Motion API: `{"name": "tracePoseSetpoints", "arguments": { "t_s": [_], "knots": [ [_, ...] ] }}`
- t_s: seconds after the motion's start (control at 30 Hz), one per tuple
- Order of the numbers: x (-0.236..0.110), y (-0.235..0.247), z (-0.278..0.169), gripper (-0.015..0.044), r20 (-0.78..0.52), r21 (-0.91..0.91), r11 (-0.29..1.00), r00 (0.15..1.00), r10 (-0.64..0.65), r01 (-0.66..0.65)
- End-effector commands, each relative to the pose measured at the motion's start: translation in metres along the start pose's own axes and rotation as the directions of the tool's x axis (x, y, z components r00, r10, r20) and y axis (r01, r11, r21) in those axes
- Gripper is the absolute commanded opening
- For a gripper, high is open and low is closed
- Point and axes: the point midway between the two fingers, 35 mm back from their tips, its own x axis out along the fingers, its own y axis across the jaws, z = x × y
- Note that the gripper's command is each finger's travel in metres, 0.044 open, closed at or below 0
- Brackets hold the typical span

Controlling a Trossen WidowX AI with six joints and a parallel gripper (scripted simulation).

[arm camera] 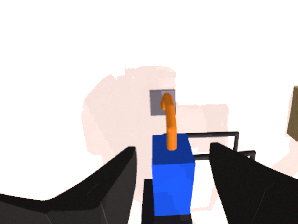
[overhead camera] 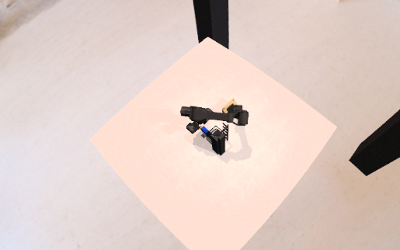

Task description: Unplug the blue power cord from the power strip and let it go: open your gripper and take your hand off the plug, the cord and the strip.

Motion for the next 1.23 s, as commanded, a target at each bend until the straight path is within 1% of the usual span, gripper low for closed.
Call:
{"name": "tracePoseSetpoints", "arguments": {
  "t_s": [0.0,0.1,0.2,0.3,0.37,1.2],
  "knots": [
    [0.000,0.000,-0.001,0.0289,-0.001,0.004,1.000,1.000,0.003,-0.003],
    [-0.001,0.001,0.001,0.0367,-0.001,0.004,1.000,1.000,0.003,-0.003],
    [-0.005,0.002,0.019,0.0440,0.001,0.004,1.000,1.000,0.004,-0.004],
    [-0.011,0.001,0.049,0.0440,0.003,0.003,1.000,1.000,0.004,-0.004],
    [-0.012,0.000,0.059,0.0440,0.003,0.003,1.000,1.000,0.004,-0.004],
    [-0.012,0.000,0.059,0.0440,0.003,0.003,1.000,1.000,0.004,-0.004]
  ]
}}
